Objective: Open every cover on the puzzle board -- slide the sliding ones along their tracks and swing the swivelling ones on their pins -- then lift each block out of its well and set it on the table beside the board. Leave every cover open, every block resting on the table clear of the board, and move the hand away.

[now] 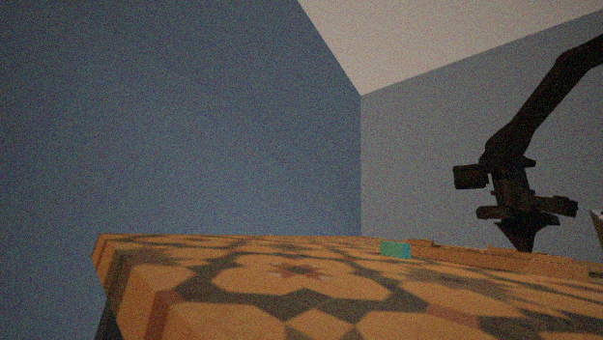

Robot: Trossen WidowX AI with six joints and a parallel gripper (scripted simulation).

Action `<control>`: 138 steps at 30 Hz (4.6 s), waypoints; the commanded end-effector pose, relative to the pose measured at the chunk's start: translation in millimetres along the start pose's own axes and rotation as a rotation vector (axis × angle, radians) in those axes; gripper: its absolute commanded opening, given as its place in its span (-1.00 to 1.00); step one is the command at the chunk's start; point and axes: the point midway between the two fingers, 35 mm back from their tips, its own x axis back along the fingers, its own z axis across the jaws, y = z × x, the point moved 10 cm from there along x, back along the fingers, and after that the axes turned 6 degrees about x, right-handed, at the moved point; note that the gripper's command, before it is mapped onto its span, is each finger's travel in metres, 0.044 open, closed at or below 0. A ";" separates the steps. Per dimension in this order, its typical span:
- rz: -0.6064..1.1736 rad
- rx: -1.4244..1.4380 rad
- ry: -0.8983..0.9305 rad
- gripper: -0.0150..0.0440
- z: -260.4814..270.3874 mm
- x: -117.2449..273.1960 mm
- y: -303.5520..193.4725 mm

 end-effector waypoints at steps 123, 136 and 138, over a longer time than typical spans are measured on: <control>-0.003 -0.028 -0.001 0.00 2.7 24.5 5.1; -0.003 -0.028 -0.001 0.00 2.8 24.5 5.3; -0.003 -0.028 -0.001 0.00 2.8 24.5 5.3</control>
